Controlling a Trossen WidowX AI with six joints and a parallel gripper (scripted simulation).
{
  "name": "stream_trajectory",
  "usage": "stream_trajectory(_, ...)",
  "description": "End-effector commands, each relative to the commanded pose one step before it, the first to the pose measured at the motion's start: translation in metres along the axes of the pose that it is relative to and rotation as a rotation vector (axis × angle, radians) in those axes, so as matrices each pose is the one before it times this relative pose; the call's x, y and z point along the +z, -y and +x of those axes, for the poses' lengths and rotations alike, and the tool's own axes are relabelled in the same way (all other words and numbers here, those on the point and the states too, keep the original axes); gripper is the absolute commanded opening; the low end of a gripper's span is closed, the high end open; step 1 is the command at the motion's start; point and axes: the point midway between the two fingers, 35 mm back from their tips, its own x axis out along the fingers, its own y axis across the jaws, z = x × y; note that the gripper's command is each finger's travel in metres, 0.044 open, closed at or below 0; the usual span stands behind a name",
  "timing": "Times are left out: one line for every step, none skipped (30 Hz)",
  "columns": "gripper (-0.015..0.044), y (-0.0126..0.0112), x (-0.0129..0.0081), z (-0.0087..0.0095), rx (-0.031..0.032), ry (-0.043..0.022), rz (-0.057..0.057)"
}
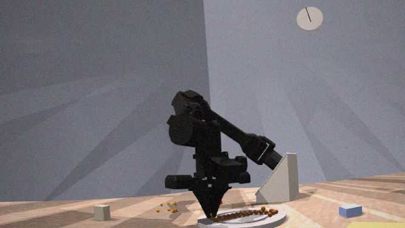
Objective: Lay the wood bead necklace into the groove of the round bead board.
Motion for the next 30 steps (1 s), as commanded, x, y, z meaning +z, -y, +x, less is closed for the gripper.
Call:
stream_trajectory(0.0000, -0.00376, 0.00099, 0.00226, 0.00949, -0.00002, -0.0128)
stream_trajectory(0.0000, 0.00000, 0.00000, 0.00000, 0.00000, 0.00000, 0.0000)
stream_trajectory(0.0000, 0.00000, 0.00000, 0.00000, 0.00000, 0.00000, 0.0000)
stream_trajectory(0.0000, 0.00000, 0.00000, 0.00000, 0.00000, 0.00000, 0.0000)
stream_trajectory(0.0000, 0.00000, 0.00000, 0.00000, 0.00000, 0.00000, 0.0000)
stream_trajectory(0.0000, 0.00000, 0.00000, 0.00000, 0.00000, 0.00000, 0.0000)
stream_trajectory(0.0000, 0.00000, 0.00000, 0.00000, 0.00000, 0.00000, 0.0000)
stream_trajectory(0.0000, 0.00000, 0.00000, 0.00000, 0.00000, 0.00000, 0.0000)
stream_trajectory(0.0000, 0.00000, 0.00000, 0.00000, 0.00000, 0.00000, 0.0000)
stream_trajectory(0.0000, 0.00000, 0.00000, 0.00000, 0.00000, 0.00000, 0.0000)
stream_trajectory(0.0000, 0.00000, 0.00000, 0.00000, 0.00000, 0.00000, 0.0000)
stream_trajectory(0.0000, 0.00000, 0.00000, 0.00000, 0.00000, 0.00000, 0.0000)
stream_trajectory(0.0000, 0.00000, 0.00000, 0.00000, 0.00000, 0.00000, 0.0000)
stream_trajectory(0.0000, 0.00000, 0.00000, 0.00000, 0.00000, 0.00000, 0.0000)
stream_trajectory(0.0000, 0.00000, 0.00000, 0.00000, 0.00000, 0.00000, 0.0000)
stream_trajectory(0.0000, 0.00000, 0.00000, 0.00000, 0.00000, 0.00000, 0.0000)
stream_trajectory(0.0026, 0.00328, -0.00109, -0.00201, -0.00850, -0.00057, 0.0119)
stream_trajectory(0.0053, 0.00000, 0.00000, 0.00000, 0.00000, 0.00000, 0.0000)
stream_trajectory(0.0079, 0.00000, 0.00000, 0.00000, 0.00000, 0.00000, 0.0000)
stream_trajectory(0.0105, 0.00000, 0.00000, 0.00000, 0.00000, 0.00000, 0.0000)
stream_trajectory(0.0131, 0.00000, 0.00000, 0.00000, 0.00000, 0.00000, 0.0000)
stream_trajectory(0.0157, 0.00000, 0.00000, 0.00000, 0.00000, 0.00000, 0.0000)
stream_trajectory(0.0184, 0.00000, 0.00000, 0.00000, 0.00000, 0.00000, 0.0000)
stream_trajectory(0.0210, 0.00000, 0.00000, 0.00000, 0.00000, 0.00000, 0.0000)
stream_trajectory(0.0236, 0.00000, 0.00000, 0.00000, 0.00000, 0.00000, 0.0000)
stream_trajectory(0.0263, 0.00000, 0.00000, 0.00000, 0.00000, 0.00000, 0.0000)
stream_trajectory(0.0289, 0.00000, 0.00000, 0.00000, 0.00000, 0.00000, 0.0000)
stream_trajectory(0.0315, 0.00000, 0.00000, 0.00000, 0.00000, 0.00000, 0.0000)
stream_trajectory(0.0341, -0.00018, 0.00007, -0.00045, 0.00049, 0.00008, -0.0007)
stream_trajectory(0.0368, -0.00053, 0.00021, -0.00136, 0.00145, 0.00022, -0.0020)
